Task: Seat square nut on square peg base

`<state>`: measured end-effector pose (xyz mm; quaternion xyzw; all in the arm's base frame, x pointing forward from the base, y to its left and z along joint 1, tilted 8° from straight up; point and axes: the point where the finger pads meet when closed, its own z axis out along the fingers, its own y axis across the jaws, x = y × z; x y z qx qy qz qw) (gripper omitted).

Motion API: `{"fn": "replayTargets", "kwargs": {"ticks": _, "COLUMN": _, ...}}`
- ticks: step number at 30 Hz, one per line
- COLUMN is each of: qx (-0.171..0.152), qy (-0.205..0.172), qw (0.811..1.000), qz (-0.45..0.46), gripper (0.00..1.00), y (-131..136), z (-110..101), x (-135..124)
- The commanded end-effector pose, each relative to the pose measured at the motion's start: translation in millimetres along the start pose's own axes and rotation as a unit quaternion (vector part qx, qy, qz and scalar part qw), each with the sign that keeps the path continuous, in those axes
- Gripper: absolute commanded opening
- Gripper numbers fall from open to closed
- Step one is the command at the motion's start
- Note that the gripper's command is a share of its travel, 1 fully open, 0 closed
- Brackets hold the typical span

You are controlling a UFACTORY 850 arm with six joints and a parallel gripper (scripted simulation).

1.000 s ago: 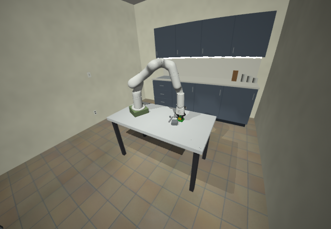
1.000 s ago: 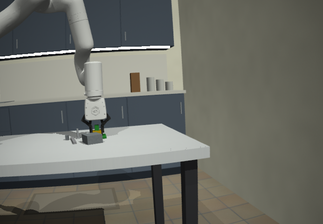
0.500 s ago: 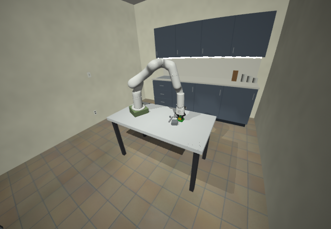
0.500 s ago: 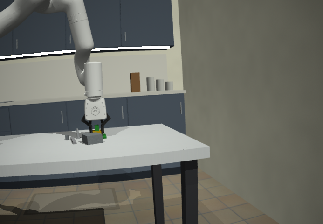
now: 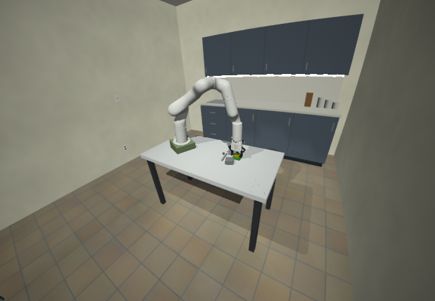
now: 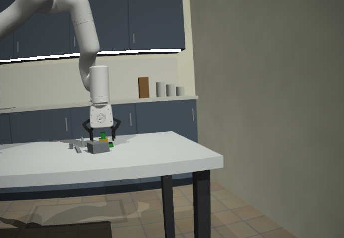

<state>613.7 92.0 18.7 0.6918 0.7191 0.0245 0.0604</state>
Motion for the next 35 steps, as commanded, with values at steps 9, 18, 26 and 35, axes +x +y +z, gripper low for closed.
{"fn": "replayTargets", "kwargs": {"ticks": 9, "qx": -0.002, "qy": 0.0, "qw": 1.0, "qz": 0.0, "gripper": 1.0, "y": 2, "z": -1, "x": 0}}
{"fn": "replayTargets", "kwargs": {"ticks": 18, "qx": -0.003, "qy": -0.004, "qw": 1.0, "qz": 0.001, "gripper": 1.0, "y": 7, "z": -95, "x": 0}}
{"fn": "replayTargets", "kwargs": {"ticks": 26, "qx": -0.003, "qy": -0.001, "qw": 1.0, "qz": 0.0, "gripper": 1.0, "y": 3, "z": -161, "x": 1}}
{"fn": "replayTargets", "kwargs": {"ticks": 35, "qx": -0.003, "qy": -0.001, "qw": 1.0, "qz": 0.0, "gripper": 1.0, "y": 3, "z": -161, "x": 1}}
